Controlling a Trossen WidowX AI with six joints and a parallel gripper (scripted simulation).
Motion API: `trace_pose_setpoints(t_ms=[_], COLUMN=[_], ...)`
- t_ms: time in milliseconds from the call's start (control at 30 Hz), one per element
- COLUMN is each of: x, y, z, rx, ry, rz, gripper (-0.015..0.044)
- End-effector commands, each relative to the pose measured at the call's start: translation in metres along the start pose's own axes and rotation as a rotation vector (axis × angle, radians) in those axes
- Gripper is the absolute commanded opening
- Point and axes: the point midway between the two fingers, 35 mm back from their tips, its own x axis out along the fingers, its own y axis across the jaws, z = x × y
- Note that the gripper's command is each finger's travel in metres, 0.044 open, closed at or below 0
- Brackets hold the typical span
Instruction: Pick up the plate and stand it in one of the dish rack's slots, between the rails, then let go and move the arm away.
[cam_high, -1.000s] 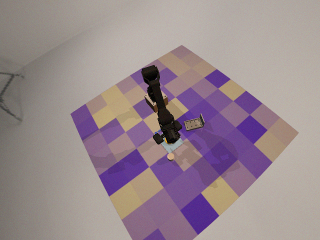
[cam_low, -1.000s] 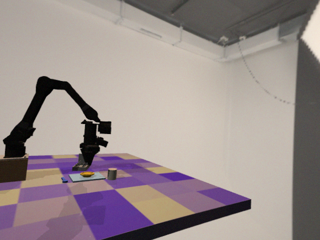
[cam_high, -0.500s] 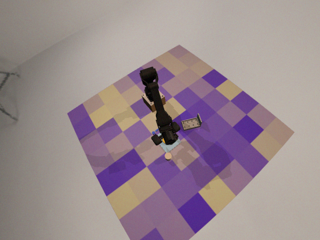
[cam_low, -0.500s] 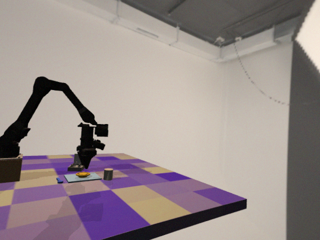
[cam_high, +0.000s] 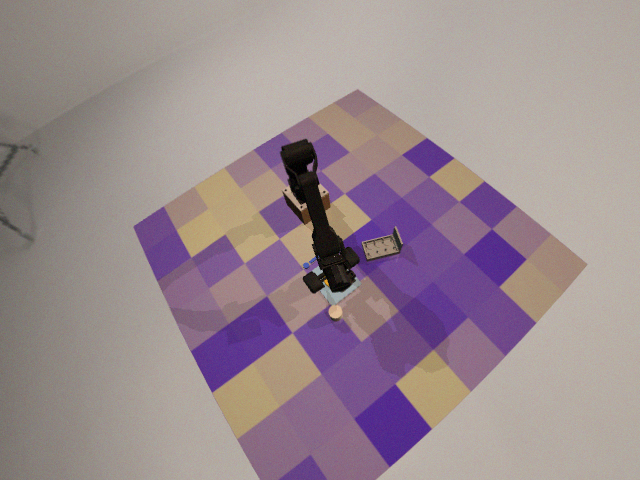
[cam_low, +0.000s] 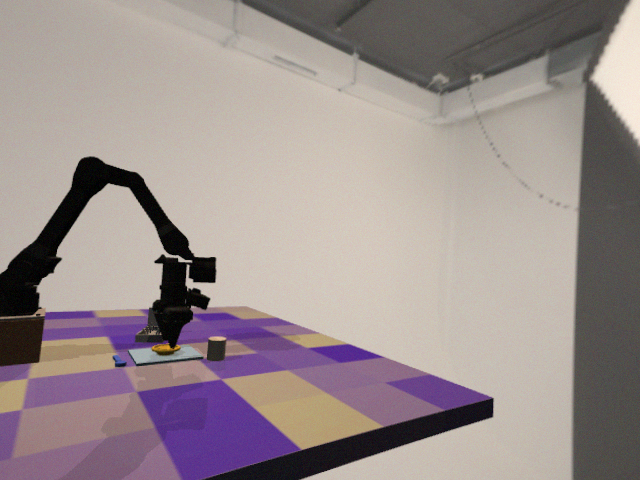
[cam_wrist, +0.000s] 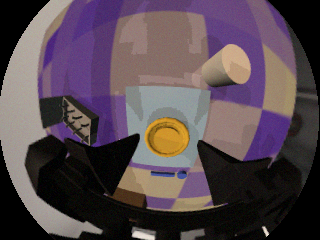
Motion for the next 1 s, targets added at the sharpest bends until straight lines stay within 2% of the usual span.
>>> trace_pose_setpoints(t_ms=[0, 333, 600, 967], x=[0.01, 0.022, 0.022, 0.022], y=[0.002, 0.002, 0.002, 0.002], z=[-0.004, -0.005, -0.005, -0.005], rx=[0.005, 0.005, 0.005, 0.005], ry=[0.015, 0.015, 0.015, 0.015], rz=[0.008, 0.008, 0.008, 0.008], gripper=[0.04, 0.04, 0.037, 0.0297])
